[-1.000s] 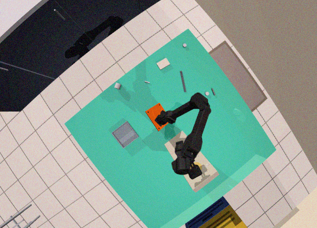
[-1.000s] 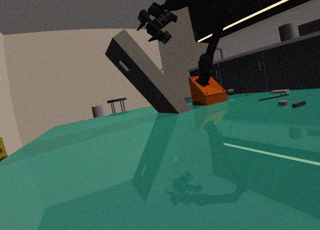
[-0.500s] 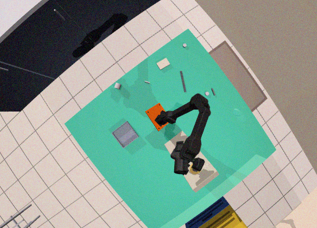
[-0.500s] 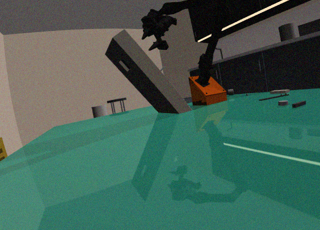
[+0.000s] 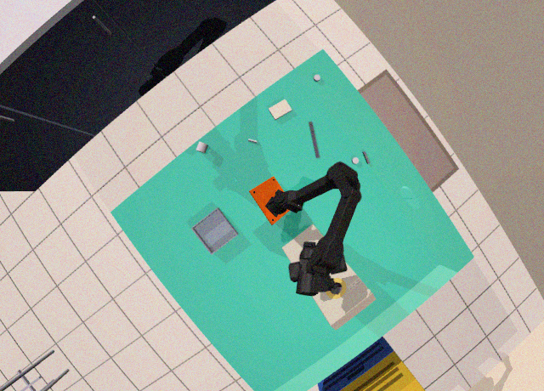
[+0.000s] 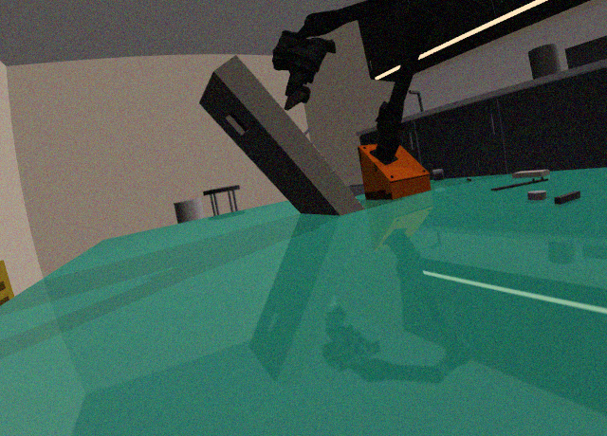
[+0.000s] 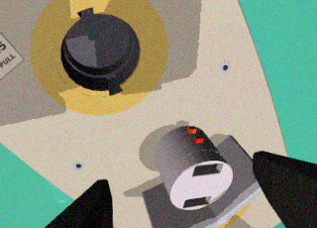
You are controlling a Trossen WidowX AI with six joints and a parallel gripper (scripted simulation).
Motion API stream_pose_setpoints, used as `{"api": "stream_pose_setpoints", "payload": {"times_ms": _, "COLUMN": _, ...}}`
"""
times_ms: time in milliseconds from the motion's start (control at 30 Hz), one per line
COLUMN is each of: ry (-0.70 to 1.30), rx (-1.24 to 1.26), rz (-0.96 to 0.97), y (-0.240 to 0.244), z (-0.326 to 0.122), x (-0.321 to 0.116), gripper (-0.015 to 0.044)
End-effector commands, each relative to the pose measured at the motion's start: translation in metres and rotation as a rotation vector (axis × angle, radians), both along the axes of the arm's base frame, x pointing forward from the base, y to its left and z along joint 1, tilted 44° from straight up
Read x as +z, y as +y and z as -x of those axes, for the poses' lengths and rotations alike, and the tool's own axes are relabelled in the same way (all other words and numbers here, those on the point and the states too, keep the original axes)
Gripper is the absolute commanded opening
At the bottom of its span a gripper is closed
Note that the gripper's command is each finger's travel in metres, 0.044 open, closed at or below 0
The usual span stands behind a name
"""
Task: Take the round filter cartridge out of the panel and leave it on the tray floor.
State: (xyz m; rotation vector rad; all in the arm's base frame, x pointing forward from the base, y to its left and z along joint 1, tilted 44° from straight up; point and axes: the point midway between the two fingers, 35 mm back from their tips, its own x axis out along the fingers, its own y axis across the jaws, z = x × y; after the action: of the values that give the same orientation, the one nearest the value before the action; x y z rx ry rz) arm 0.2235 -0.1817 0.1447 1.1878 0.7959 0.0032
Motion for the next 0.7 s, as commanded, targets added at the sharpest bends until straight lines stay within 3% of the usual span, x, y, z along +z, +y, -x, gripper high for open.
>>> {"api": "stream_pose_setpoints", "payload": {"times_ms": 0, "ry": -0.111, "rx": 0.352, "rz": 0.286, "y": 0.025, "z": 0.009, "x": -0.023, "gripper": 0.0305}}
{"api": "stream_pose_setpoints", "payload": {"times_ms": 667, "ry": -0.108, "rx": 0.352, "rz": 0.288, "y": 0.033, "z": -0.003, "x": -0.034, "gripper": 0.0305}}
